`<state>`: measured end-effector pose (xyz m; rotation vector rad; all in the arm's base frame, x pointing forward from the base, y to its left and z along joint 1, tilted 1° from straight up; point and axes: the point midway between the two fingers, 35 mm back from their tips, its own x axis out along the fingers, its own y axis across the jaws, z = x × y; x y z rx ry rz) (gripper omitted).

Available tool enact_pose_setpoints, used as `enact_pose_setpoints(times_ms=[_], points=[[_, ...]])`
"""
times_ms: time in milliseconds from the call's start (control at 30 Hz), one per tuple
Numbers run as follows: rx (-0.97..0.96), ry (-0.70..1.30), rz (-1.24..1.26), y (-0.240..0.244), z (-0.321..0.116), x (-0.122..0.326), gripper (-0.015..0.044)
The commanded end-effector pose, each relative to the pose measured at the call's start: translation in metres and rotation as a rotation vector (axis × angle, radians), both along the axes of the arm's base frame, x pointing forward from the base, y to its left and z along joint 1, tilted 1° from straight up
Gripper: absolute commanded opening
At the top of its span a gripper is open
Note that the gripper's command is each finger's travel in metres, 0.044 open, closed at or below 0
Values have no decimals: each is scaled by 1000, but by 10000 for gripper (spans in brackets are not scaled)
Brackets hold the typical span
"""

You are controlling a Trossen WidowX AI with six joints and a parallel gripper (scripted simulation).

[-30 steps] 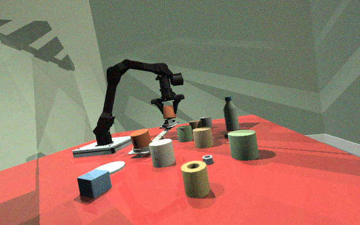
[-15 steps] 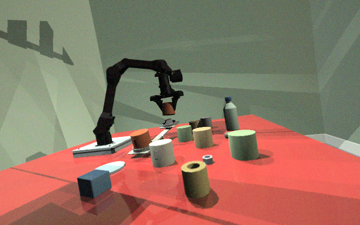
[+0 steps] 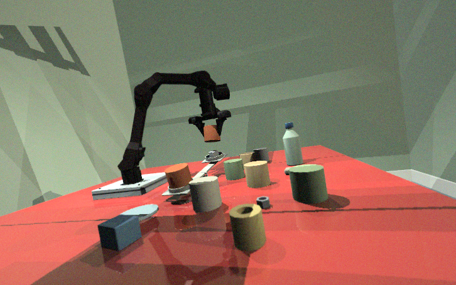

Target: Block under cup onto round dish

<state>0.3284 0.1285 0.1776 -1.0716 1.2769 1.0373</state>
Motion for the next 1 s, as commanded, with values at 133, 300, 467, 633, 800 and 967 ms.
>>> enact_pose_setpoints(times_ms=[133,300,467,633,800,967], points=[[0,0,0,0,5,-1,0],[0,0,0,0,5,-1,0],[0,0,0,0,5,-1,0],[0,0,0,0,5,-1,0],[0,0,0,0,5,-1,0],[0,0,0,0,5,-1,0]])
